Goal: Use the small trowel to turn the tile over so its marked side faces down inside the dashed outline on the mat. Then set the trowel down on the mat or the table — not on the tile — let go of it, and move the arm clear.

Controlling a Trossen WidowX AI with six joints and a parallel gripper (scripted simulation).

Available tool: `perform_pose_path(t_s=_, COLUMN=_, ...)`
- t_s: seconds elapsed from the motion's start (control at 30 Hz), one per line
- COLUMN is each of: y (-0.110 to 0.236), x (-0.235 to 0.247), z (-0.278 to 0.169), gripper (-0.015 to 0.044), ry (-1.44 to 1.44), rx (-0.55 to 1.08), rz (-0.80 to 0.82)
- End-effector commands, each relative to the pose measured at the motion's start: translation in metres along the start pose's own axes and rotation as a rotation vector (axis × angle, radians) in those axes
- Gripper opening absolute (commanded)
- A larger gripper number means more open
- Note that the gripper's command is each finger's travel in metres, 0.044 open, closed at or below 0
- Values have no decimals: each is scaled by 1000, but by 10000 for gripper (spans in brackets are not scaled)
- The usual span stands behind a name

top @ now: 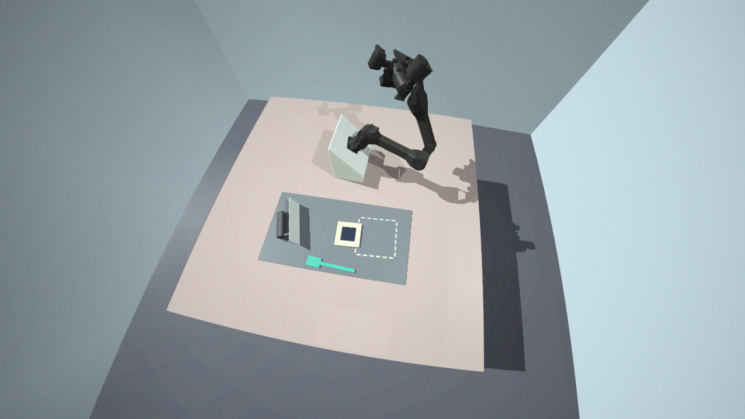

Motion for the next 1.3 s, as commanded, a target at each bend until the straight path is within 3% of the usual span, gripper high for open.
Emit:
perform_pose_path(t_s=0.0, y=0, x=-1, z=0, gripper=374, ry=3, rx=1, rz=-4)
perform_pose_path(t_s=0.37, y=-10, x=-47, z=-16, gripper=100, ry=241, rx=14, rz=-214)
perform_pose_path(t_s=1.27, y=-10, x=-180, z=-34, gripper=100, ry=995, rx=131, rz=-735)
Point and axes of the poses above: the point midway between the two fingers, 35 mm back from their tips, its own y axis back along the fingers, its own x axis across the jaws, z = x × y, the point moved 5 cm from there along y, back along the fingers, and after that the axes turned 11 degrees about y, right-handed, at the moved point
